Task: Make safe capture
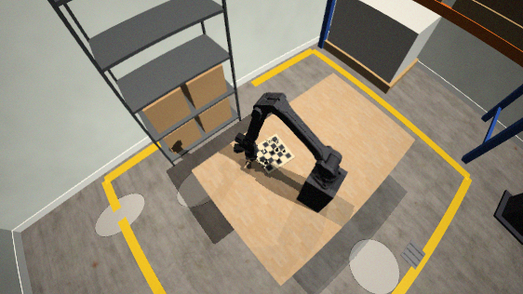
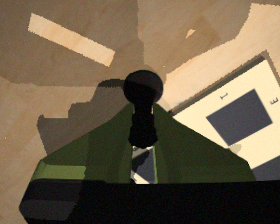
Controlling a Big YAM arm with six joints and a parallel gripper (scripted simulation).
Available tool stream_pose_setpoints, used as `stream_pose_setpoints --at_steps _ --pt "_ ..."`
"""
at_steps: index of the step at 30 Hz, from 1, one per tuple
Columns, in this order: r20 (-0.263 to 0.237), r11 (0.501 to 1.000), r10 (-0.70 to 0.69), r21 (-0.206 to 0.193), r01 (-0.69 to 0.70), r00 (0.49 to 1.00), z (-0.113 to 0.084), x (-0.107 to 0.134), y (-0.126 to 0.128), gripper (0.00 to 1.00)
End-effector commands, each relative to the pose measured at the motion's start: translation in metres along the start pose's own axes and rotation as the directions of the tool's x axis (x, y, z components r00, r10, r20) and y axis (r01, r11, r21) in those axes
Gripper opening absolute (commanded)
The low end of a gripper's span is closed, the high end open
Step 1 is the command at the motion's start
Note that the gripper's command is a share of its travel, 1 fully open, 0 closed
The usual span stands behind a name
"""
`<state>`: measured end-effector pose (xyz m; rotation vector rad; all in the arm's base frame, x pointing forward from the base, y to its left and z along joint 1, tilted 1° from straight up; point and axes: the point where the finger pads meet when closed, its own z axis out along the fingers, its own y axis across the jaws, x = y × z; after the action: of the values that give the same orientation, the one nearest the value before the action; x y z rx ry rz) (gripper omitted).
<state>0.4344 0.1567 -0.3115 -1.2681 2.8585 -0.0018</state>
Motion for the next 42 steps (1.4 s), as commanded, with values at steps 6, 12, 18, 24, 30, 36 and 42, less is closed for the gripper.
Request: stream_pose_setpoints --at_steps 6,12,18,24,30,36,42 --pt "0.021 1.000 0.017 0.011 -0.017 1.000 0.0044 -0.0086 -0.0068 0.00" --pt "0.019 1.000 0.017 0.010 -0.017 1.000 0.0057 -0.0077 -0.0063 0.00" --pt "0.025 1.000 0.016 0.013 -0.017 1.000 0.0025 -0.0105 -0.0078 0.00" --pt "0.025 1.000 0.016 0.013 -0.017 1.000 0.0025 -0.0105 -0.0078 0.00" --pt "0.025 1.000 0.016 0.013 -0.017 1.000 0.0025 -0.0105 -0.0078 0.00" --pt "0.025 1.000 0.016 0.013 -0.017 1.000 0.0025 -0.0105 -0.0078 0.00" --pt "0.025 1.000 0.016 0.013 -0.017 1.000 0.0025 -0.0105 -0.0078 0.00"
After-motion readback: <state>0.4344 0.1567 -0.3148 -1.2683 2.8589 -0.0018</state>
